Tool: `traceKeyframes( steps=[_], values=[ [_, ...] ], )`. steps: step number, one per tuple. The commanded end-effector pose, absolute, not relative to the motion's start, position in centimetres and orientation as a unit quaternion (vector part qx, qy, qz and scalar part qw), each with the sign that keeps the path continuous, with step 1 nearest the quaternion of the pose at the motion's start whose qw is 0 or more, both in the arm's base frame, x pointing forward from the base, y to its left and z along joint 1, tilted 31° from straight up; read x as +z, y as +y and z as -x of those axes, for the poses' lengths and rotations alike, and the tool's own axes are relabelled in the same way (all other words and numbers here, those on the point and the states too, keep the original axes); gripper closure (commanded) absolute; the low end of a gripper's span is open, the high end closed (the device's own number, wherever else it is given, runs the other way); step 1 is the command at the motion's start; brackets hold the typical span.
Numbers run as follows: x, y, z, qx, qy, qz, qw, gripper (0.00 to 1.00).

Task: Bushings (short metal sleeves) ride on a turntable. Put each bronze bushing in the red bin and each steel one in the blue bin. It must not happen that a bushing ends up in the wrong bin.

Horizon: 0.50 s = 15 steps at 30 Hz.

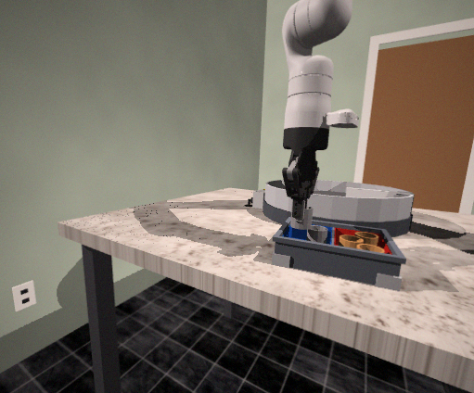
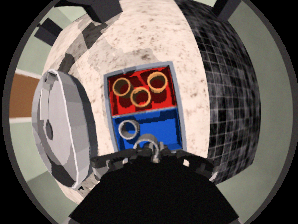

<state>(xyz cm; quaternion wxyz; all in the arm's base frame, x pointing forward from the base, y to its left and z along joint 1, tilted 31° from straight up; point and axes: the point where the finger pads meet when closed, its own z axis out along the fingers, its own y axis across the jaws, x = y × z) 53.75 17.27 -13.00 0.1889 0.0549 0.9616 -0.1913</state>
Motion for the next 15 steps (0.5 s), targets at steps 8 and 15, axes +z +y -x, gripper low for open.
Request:
traceKeyframes(
  steps=[8,15],
  values=[
    [-13.51,16.95,-53.94,-0.192,0.962,-0.055,0.189,1.00],
    [-13.72,16.83,-54.02,-0.192,0.962,-0.055,0.189,1.00]
  ],
)
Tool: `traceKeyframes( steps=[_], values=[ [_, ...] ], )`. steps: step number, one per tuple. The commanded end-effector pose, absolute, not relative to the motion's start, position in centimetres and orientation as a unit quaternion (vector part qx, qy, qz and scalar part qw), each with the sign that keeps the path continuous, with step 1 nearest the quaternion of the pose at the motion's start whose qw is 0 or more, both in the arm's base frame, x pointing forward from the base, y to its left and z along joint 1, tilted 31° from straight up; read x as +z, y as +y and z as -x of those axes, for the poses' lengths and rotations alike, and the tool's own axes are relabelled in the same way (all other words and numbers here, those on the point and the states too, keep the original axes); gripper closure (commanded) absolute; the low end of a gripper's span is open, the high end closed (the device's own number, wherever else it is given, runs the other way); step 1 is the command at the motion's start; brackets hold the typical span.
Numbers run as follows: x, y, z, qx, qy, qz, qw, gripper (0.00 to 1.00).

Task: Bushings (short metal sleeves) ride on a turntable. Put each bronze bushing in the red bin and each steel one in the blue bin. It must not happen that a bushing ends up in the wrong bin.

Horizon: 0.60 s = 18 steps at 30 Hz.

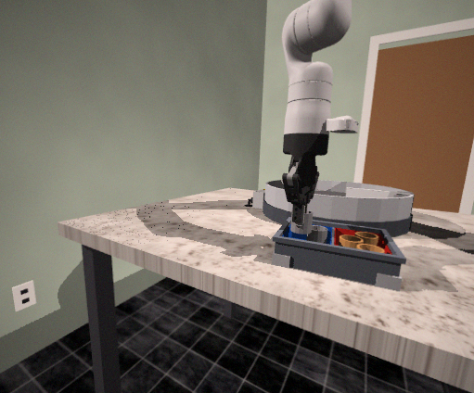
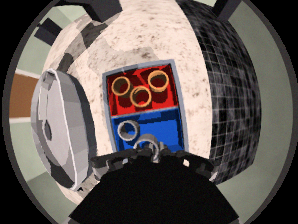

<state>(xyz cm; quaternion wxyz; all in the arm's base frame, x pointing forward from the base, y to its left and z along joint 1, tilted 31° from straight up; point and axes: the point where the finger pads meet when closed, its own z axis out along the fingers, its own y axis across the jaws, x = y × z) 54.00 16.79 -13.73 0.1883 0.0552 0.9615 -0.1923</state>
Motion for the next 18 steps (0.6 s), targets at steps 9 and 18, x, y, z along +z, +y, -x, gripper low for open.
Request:
traceKeyframes(
  steps=[9,18],
  values=[
    [-14.1,16.6,-54.2,-0.192,0.962,-0.055,0.189,1.00],
    [-14.7,16.4,-54.4,-0.192,0.962,-0.055,0.189,1.00]
  ],
)
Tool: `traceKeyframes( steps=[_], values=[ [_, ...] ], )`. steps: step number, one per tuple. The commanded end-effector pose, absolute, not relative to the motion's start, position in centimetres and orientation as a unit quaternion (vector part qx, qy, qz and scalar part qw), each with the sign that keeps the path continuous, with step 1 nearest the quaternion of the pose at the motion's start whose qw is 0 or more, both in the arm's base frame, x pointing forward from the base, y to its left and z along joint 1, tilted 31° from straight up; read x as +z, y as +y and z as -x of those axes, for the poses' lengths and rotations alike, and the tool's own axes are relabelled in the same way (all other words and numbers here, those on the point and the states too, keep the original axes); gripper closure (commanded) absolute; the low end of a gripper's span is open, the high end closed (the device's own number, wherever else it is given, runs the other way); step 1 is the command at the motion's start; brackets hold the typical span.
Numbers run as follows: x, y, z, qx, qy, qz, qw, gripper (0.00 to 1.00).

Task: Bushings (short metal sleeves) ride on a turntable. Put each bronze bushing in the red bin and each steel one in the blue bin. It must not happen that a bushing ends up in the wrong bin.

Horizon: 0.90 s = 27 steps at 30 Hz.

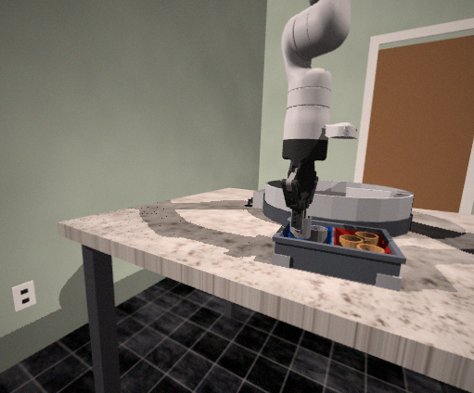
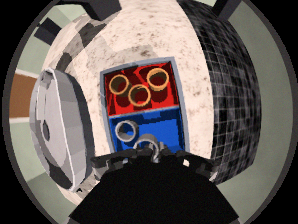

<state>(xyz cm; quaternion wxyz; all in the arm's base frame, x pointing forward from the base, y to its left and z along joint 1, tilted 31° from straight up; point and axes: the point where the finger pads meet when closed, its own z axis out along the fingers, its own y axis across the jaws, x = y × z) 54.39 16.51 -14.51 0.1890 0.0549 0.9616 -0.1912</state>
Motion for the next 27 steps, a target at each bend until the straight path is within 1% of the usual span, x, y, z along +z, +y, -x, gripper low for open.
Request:
traceKeyframes(
  steps=[1,27],
  values=[
    [-14.7,16.4,-54.4,-0.192,0.962,-0.055,0.189,1.00],
    [-15.8,15.9,-54.8,-0.192,0.962,-0.055,0.189,1.00]
  ],
)
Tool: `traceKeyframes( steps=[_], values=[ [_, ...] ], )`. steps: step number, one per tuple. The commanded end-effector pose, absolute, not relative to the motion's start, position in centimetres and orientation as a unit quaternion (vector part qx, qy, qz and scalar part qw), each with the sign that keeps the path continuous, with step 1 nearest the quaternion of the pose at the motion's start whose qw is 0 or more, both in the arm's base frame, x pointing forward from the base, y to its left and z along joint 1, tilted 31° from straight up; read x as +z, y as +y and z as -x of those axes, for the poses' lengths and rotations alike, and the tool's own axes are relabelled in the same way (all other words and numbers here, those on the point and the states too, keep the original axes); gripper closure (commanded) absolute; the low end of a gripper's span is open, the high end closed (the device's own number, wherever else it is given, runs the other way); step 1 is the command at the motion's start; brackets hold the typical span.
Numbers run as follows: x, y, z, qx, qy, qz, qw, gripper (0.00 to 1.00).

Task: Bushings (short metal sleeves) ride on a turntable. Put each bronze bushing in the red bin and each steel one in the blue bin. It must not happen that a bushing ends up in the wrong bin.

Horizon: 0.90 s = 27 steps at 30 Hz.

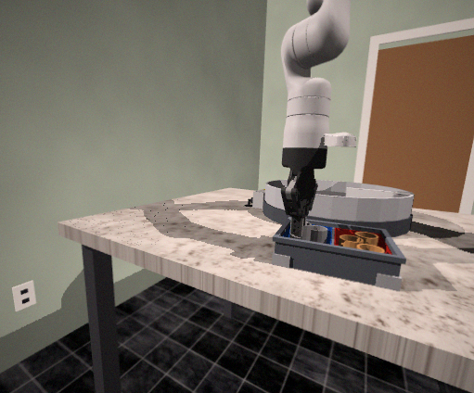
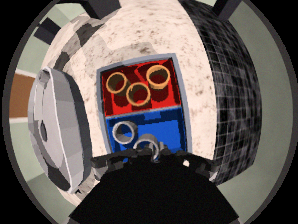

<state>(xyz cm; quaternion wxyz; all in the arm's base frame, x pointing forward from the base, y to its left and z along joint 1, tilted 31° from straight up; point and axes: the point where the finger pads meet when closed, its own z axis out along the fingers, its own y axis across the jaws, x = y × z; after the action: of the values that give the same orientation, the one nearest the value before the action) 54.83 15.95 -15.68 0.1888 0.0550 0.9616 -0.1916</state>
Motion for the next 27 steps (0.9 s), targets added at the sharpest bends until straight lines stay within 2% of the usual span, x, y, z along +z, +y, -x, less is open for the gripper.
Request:
traceKeyframes(
  steps=[1,27],
  values=[
    [-15.8,15.9,-54.8,-0.192,0.962,-0.055,0.189,1.00],
    [-16.8,15.4,-55.3,-0.192,0.962,-0.055,0.189,1.00]
  ],
)
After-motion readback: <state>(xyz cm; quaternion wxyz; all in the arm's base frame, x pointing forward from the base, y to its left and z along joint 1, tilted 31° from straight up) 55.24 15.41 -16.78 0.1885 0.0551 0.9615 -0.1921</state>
